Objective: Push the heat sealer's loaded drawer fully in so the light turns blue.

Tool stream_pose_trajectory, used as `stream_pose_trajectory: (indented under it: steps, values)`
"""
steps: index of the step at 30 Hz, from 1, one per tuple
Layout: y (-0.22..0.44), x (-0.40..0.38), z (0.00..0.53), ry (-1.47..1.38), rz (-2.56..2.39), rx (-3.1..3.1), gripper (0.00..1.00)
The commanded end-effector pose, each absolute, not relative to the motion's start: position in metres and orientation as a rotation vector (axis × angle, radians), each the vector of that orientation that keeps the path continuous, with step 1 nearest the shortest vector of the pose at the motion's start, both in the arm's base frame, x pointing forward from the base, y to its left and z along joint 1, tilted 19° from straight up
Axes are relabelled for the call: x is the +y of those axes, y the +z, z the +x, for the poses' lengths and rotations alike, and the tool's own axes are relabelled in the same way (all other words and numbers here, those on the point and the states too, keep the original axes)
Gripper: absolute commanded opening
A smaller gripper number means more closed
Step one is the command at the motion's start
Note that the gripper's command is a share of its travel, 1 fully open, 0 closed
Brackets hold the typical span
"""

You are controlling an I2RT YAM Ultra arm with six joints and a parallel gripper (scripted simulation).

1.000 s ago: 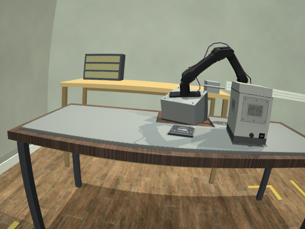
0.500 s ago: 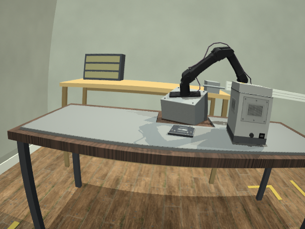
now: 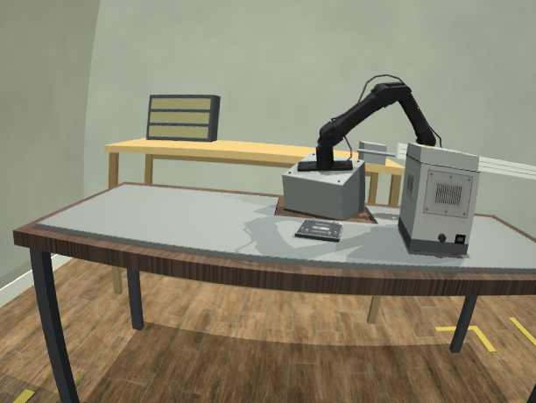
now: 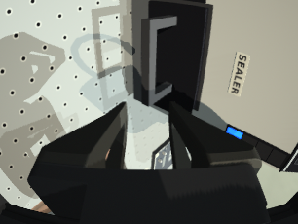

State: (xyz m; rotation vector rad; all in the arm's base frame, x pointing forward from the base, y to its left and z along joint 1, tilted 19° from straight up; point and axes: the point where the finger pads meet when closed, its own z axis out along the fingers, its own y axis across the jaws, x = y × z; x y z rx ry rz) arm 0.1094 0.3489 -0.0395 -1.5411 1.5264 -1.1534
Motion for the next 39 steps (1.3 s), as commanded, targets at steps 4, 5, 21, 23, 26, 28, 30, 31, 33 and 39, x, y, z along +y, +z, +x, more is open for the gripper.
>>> stream_pose_trajectory:
  steps: [4, 5, 21, 23, 26, 28, 30, 31, 33, 39]
  values:
    - [-0.037, 0.357, 0.098, -1.127, -1.537, 1.528, 0.3]
    - [-0.036, 0.357, 0.095, -1.129, -1.538, 1.527, 0.3]
    - [-0.015, 0.362, 0.045, -1.131, -1.537, 1.528, 0.3]
    - [-0.012, 0.363, 0.038, -1.131, -1.537, 1.528, 0.3]
    - [-0.007, 0.364, 0.028, -1.131, -1.537, 1.528, 0.3]
    - [-0.007, 0.364, 0.028, -1.131, -1.537, 1.528, 0.3]
    - [-0.003, 0.365, 0.028, -1.117, -1.531, 1.535, 0.3]
    - [-0.002, 0.366, 0.032, -1.12, -1.523, 1.534, 0.3]
    - [-0.002, 0.367, 0.032, -1.12, -1.522, 1.531, 0.3]
    - [-0.002, 0.367, 0.031, -1.118, -1.524, 1.529, 0.3]
